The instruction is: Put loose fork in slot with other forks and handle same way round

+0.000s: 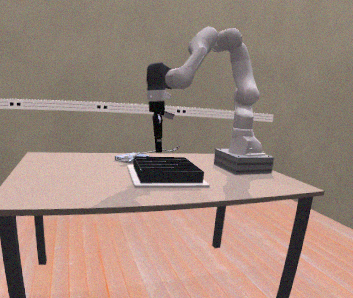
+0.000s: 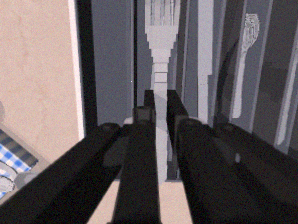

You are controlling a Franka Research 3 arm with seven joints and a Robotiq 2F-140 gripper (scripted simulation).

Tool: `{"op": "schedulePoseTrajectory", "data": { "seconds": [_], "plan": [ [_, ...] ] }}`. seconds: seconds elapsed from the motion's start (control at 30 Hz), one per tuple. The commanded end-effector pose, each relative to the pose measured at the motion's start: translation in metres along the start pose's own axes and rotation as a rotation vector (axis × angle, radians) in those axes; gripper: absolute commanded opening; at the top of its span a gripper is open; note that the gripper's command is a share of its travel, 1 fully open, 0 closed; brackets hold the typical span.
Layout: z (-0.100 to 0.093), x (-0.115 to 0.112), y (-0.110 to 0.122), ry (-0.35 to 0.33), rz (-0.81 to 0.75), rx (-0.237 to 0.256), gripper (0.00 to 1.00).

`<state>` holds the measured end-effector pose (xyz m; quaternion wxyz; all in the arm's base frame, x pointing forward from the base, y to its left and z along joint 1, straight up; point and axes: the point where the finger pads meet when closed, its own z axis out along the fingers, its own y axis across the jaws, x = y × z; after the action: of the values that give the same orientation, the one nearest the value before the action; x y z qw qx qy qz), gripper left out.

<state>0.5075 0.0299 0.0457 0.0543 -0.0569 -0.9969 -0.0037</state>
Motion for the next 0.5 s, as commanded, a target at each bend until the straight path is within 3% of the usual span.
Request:
{"op": "schedulePoseTrajectory", "data": {
  "seconds": [0.0, 0.47],
  "plan": [
    [0.007, -0.004, 0.0, -0.011, 0.009, 0.001, 0.13],
    [0.039, -0.007, 0.0, -0.011, 0.009, 0.001, 0.13]
  ]
}}
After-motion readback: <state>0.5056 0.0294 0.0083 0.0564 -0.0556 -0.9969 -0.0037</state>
